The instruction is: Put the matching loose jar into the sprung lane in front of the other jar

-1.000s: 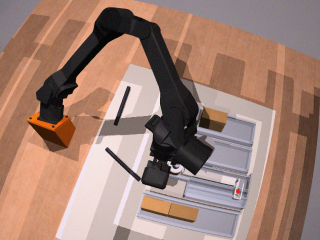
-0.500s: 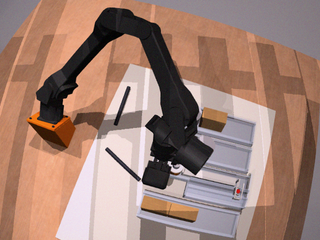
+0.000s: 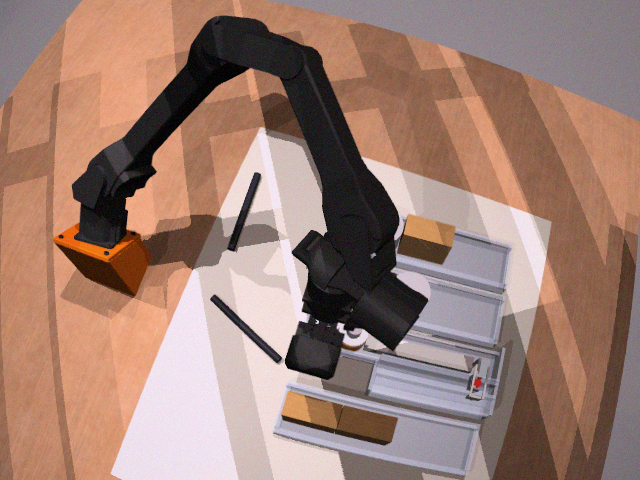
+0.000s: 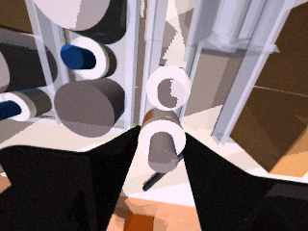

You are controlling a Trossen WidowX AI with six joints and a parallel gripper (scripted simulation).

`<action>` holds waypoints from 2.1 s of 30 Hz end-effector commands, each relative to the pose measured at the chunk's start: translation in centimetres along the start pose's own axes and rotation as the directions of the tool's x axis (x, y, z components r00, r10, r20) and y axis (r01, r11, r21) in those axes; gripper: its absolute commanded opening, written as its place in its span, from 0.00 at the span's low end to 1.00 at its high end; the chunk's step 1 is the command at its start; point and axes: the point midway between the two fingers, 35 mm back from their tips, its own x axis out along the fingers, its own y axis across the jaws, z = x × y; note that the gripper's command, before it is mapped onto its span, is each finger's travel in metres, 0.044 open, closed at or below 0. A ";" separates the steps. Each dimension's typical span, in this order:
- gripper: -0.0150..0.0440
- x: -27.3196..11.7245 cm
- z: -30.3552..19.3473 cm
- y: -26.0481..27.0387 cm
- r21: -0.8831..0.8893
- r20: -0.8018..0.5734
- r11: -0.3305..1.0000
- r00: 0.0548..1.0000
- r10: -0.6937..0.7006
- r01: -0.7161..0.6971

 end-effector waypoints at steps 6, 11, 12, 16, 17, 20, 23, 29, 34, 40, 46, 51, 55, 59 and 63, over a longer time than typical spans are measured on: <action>0.25 0.1 0.6 0.1 -0.011 0.020 1.000 1.000 0.005 -0.005; 0.25 0.3 0.6 0.1 -0.011 0.020 1.000 1.000 0.005 -0.005; 0.25 0.3 0.6 0.1 -0.011 0.020 1.000 1.000 0.005 -0.005; 0.25 0.4 0.6 0.1 -0.011 0.020 1.000 1.000 0.006 -0.005; 0.25 0.4 0.6 0.1 -0.011 0.020 1.000 1.000 0.006 -0.005; 0.25 0.5 0.6 0.1 -0.011 0.020 1.000 1.000 0.006 -0.005; 0.25 0.6 0.6 0.1 -0.011 0.020 1.000 1.000 0.006 -0.005; 0.25 0.8 0.6 0.1 -0.011 0.020 1.000 1.000 0.006 -0.005; 0.25 1.0 0.6 0.1 -0.011 0.020 1.000 1.000 0.006 -0.005; 0.25 1.2 0.5 0.0 -0.011 0.020 1.000 1.000 0.006 -0.006; 0.25 1.4 0.5 0.0 -0.011 0.020 1.000 1.000 0.006 -0.006; 0.25 1.5 0.5 0.0 -0.011 0.020 1.000 1.000 0.006 -0.006; 0.25 1.7 0.5 0.0 -0.011 0.020 1.000 1.000 0.006 -0.006; 0.25 1.8 0.5 0.0 -0.011 0.020 1.000 1.000 0.006 -0.006; 0.25 1.9 0.4 0.0 -0.011 0.020 1.000 1.000 0.006 -0.006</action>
